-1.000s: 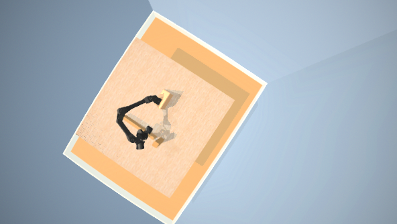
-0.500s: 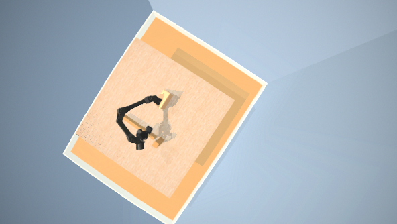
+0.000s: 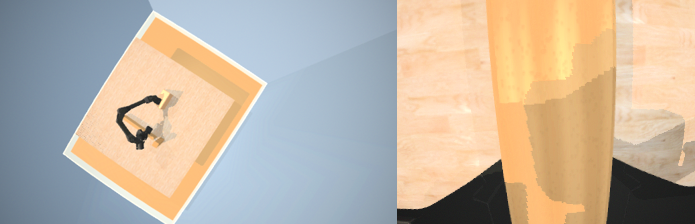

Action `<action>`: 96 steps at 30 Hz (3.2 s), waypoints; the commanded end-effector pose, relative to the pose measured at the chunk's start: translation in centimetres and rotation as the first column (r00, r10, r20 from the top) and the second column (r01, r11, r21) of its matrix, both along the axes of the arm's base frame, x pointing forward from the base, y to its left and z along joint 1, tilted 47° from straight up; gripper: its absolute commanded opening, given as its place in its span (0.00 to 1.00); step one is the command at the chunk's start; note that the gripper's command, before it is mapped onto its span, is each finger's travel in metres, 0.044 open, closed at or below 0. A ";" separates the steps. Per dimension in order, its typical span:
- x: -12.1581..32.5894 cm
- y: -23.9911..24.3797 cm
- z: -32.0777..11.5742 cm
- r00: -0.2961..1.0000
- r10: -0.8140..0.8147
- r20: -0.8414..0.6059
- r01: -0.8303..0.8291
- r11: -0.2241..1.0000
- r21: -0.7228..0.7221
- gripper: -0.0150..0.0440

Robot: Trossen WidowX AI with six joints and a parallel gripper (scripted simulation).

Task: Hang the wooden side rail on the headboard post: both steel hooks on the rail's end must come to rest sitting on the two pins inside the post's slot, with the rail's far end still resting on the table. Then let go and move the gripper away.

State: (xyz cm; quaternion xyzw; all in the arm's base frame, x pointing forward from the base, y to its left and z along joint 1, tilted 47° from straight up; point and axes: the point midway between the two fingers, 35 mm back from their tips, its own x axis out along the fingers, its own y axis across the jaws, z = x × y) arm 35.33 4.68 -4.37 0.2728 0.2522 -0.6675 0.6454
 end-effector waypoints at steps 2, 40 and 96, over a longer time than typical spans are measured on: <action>0.3 0.8 0.4 1.000 0.014 0.016 -0.014 1.000 0.004 0.25; 0.5 1.0 0.2 1.000 0.014 0.016 -0.014 1.000 0.004 0.25; 0.2 1.2 -0.4 1.000 0.014 0.016 -0.014 1.000 0.004 0.25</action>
